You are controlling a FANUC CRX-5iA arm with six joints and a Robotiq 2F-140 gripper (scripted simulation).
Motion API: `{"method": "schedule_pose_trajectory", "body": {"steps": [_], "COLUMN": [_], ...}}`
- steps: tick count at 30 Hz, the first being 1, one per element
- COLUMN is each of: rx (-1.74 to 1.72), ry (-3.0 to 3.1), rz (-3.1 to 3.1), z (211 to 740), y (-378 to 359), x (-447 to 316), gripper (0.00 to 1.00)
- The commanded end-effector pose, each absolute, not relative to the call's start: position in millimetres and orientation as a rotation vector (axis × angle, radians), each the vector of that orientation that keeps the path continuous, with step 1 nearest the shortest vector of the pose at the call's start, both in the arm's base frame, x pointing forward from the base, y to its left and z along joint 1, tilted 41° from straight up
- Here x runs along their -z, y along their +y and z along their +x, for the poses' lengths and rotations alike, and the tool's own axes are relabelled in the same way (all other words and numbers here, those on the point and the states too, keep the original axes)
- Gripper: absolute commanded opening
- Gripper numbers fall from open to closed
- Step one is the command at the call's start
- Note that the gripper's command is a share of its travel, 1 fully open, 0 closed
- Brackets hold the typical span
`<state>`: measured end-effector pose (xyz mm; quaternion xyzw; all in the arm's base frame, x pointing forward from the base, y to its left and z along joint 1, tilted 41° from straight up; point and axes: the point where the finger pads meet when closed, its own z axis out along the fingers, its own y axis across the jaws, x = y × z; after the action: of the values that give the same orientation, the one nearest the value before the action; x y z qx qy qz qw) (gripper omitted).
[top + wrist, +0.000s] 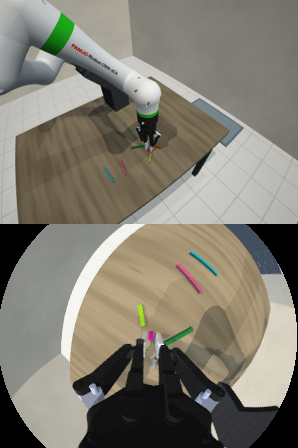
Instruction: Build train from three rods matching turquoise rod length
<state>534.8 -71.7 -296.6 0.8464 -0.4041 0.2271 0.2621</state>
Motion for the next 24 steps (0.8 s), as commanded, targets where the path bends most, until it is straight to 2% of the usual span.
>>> {"method": "schedule_pose_trajectory", "body": {"steps": [1, 24], "rx": [-0.615, -0.615], "ry": [-1.094, -1.094], "rz": [2.291, 2.291], "z": [535.0, 537.6], "y": [-71.8, -81.4], "x": [297.0, 308.6], "gripper": [0.15, 0.15]}}
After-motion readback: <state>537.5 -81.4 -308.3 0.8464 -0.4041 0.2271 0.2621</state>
